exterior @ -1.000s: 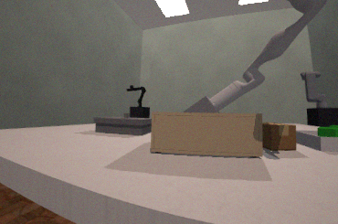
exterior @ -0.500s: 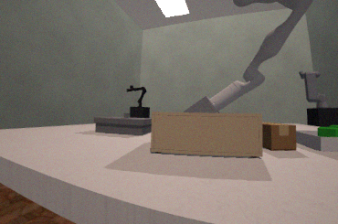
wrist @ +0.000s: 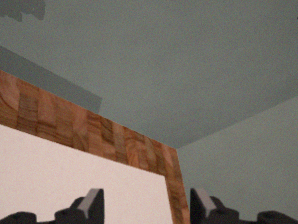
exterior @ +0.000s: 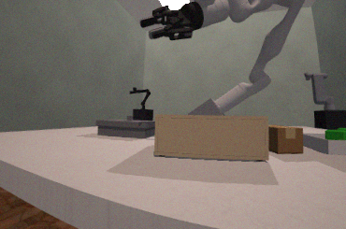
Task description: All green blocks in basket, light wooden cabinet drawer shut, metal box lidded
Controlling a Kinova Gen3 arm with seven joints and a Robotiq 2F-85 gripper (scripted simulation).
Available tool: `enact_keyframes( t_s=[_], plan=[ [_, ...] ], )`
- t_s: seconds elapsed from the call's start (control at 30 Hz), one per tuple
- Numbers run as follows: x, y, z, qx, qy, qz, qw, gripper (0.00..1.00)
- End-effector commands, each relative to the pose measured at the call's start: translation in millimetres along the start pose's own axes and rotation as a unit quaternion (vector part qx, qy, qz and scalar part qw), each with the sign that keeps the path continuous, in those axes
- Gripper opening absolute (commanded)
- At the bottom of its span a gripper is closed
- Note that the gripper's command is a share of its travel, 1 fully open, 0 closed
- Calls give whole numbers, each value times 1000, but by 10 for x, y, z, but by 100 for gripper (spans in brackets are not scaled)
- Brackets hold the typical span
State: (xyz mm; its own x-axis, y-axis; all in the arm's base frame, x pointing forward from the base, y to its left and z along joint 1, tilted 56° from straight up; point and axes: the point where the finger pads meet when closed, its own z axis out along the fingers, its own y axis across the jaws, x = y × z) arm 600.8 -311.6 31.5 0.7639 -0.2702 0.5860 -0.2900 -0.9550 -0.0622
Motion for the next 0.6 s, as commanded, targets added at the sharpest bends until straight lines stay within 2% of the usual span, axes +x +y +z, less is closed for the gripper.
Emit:
enact_keyframes(
  t_s=[0.0,0.03,0.13,0.27,0.4,0.5,0.57],
  plan=[
    [-238,-18,8,24,-50,61,997,58],
    [-343,-59,-2,35,-91,131,987,58],
    [-622,-204,-55,40,-121,183,975,58],
    [-908,-426,-176,53,-172,267,947,58],
    [-1101,-649,-333,70,-229,345,907,58],
    [-1194,-801,-461,85,-275,400,870,58],
    [-1194,-801,-461,85,-275,400,870,58]
  ],
)
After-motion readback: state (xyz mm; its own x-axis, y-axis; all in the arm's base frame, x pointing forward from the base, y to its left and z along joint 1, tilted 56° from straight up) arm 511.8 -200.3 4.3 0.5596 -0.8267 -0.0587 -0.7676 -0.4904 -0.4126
